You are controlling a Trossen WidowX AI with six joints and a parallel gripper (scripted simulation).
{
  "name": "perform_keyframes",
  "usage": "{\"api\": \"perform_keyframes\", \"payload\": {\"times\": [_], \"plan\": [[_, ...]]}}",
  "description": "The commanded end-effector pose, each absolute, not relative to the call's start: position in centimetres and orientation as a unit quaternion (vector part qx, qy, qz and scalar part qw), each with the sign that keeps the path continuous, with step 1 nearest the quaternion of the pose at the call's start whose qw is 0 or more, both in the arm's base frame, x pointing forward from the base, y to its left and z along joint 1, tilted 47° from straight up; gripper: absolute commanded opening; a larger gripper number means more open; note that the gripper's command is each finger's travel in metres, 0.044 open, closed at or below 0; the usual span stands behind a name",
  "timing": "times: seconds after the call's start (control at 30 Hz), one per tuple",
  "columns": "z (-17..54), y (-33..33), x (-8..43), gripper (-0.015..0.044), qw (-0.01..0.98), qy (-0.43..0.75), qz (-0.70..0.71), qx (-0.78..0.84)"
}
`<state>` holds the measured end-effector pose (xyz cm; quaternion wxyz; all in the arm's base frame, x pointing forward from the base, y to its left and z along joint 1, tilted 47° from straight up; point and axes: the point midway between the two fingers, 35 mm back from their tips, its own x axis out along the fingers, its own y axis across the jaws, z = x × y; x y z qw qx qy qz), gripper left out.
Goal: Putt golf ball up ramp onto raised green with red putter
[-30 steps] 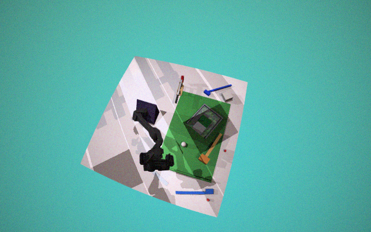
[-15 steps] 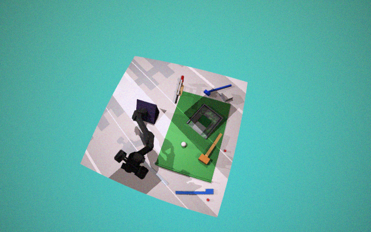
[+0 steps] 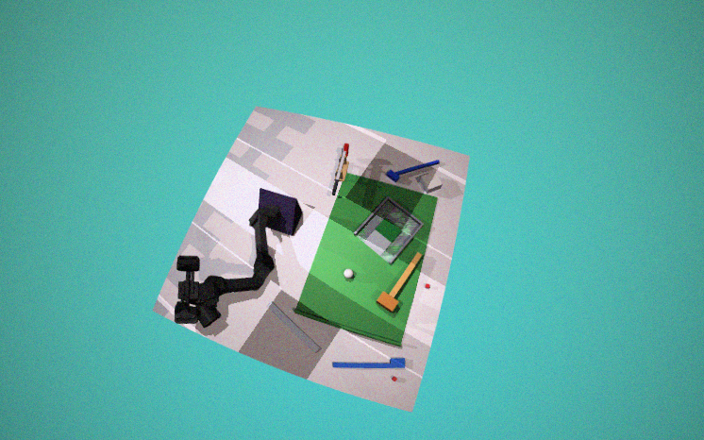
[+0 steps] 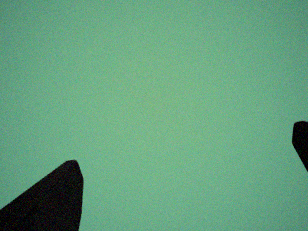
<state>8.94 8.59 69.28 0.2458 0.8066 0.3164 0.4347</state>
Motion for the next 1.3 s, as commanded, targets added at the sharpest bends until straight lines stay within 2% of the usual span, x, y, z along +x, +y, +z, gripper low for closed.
{"api": "perform_keyframes", "payload": {"times": [0.0,0.4,0.67,1.03,1.27], "plan": [[68.8,12.4,4.8,0.0440,0.355,0.263,0.484,0.755],[65.8,21.4,0.4,0.0440,0.550,0.165,0.524,0.629],[62.3,27.9,-0.1,0.0440,0.659,0.115,0.523,0.528],[55.5,36.3,2.4,0.0440,0.778,0.084,0.500,0.372],[47.5,42.6,6.8,0.0440,0.857,0.090,0.462,0.210]]}}
